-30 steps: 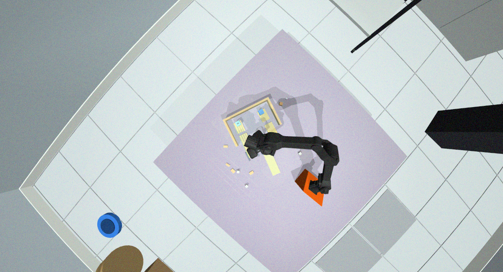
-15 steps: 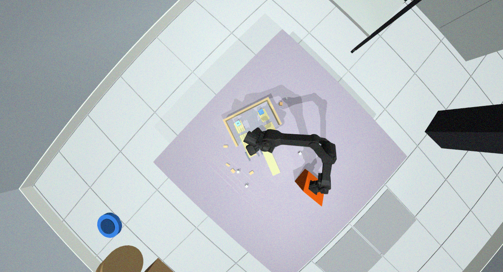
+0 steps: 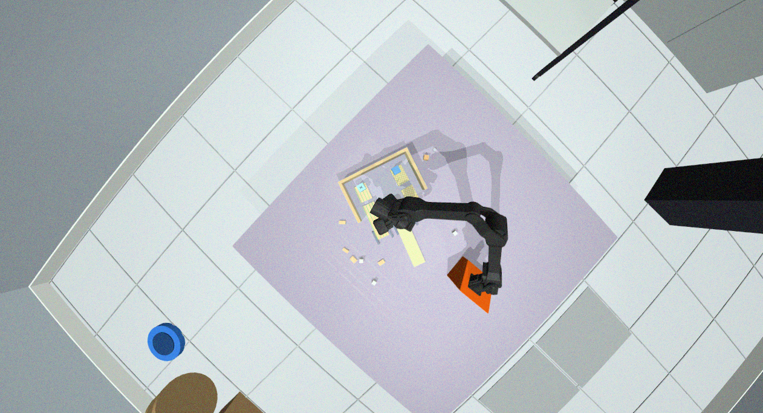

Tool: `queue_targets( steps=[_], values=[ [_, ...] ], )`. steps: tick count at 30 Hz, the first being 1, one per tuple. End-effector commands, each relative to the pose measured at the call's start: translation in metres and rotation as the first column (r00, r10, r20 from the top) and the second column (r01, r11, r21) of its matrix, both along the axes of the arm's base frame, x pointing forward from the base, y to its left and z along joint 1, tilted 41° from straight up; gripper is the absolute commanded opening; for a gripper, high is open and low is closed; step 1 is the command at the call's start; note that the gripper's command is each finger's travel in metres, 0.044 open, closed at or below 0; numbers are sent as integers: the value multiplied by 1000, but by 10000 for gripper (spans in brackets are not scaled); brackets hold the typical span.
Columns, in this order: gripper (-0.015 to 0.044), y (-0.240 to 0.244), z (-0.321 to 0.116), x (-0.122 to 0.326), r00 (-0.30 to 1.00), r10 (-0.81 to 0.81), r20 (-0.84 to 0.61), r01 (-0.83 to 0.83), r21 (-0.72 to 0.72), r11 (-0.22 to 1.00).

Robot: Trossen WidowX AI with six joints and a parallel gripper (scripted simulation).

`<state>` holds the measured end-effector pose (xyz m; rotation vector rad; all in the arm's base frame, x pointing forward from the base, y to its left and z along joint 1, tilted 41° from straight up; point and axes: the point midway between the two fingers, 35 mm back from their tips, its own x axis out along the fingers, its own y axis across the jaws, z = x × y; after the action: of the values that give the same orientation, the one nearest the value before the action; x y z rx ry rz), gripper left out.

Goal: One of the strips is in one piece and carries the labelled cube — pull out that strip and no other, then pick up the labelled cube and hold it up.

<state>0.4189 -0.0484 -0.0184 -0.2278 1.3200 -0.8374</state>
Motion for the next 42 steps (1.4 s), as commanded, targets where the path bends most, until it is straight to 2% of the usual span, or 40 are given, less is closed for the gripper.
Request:
queue_targets(
  steps=[1,16,19,28,32,42],
  values=[
    [250,-7,-7,-4,1000,-1,-13,1,-8,1000],
    [250,-13,-14,-4,1000,-1,-14,1,-9,1000],
    [171,-12,-12,-3,1000,-3,-6,3,-2,1000],
    [111,-12,-12,-3,1000,-3,-6,3,-2,1000],
    [6,-10,-11,-5,1000,-3,-7,3,-2,1000],
    [0,12,8,-44,1000,-2,-14,1,-4,1000]
  ],
)
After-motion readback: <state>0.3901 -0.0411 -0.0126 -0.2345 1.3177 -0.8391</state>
